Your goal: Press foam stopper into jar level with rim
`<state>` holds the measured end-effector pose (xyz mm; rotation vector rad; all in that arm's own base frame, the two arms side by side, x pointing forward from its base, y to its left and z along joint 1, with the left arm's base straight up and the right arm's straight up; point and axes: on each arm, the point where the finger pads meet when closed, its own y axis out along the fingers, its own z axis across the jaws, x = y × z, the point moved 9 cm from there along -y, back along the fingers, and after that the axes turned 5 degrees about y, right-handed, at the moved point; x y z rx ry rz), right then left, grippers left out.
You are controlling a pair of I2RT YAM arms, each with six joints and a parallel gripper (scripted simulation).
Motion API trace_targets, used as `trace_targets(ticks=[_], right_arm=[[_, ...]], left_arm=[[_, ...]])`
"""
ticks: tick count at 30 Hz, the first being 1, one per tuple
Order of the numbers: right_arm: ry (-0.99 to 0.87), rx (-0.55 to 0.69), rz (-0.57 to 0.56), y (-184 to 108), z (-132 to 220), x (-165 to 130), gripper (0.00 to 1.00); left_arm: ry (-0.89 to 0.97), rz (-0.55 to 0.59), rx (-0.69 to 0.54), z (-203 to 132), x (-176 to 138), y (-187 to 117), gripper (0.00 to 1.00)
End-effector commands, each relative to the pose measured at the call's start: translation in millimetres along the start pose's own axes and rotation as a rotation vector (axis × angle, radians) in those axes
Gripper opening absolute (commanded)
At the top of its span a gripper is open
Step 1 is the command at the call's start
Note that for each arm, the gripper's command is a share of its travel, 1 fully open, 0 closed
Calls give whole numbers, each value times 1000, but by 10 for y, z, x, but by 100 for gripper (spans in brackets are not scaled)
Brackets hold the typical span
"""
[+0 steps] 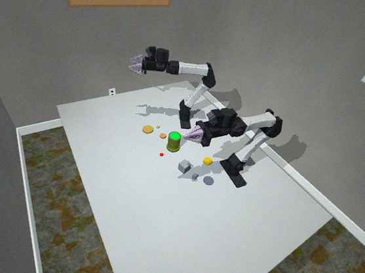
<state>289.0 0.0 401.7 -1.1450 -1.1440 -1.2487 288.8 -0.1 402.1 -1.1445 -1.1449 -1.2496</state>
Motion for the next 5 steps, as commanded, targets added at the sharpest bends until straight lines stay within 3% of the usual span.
trace_targets(ticks=[1, 5], right_arm=[[-9, -1, -15, -14, 0, 67, 98], [-9, -1, -15, -14, 0, 67, 98]], left_arm=[[5, -11, 8, 21, 65, -21, 0], [5, -11, 8, 21, 65, -21, 0]])
